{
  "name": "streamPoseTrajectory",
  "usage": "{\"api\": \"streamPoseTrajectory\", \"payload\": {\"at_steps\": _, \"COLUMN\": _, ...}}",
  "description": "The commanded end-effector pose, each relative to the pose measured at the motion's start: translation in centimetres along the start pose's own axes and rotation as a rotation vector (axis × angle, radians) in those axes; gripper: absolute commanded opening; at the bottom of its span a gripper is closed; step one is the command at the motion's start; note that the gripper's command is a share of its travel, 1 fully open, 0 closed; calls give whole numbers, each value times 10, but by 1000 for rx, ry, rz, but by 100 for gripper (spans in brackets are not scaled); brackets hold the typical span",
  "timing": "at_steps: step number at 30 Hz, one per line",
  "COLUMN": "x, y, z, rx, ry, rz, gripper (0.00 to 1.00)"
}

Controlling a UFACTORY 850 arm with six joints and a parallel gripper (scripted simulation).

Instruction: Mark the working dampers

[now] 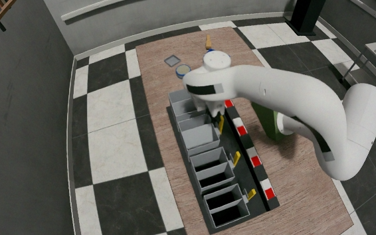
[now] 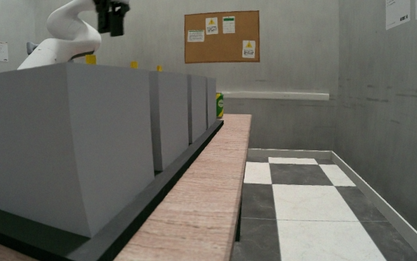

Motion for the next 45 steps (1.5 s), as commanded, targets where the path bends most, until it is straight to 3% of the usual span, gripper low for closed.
{"api": "streamPoseTrajectory", "payload": {"at_steps": 1, "x": 35, "y": 6, "z": -7, "rx": -10, "ry": -4, "rz": 2, "gripper": 39}}
{"api": "streamPoseTrajectory", "payload": {"at_steps": 5, "x": 59, "y": 9, "z": -11, "rx": -17, "ry": -5, "rz": 2, "gripper": 39}}
{"api": "streamPoseTrajectory", "payload": {"at_steps": 45, "x": 59, "y": 9, "z": -11, "rx": -17, "ry": -5, "rz": 2, "gripper": 39}}
Point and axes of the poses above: the point where the finger pads meet when closed, its own z axis out along the fingers, its own y axis across the jaws, x = y × z, the point moved 4 cm from there along -z, back along the fingers, and after that the axes turned 11 degrees about -z, right-handed, at the moved point
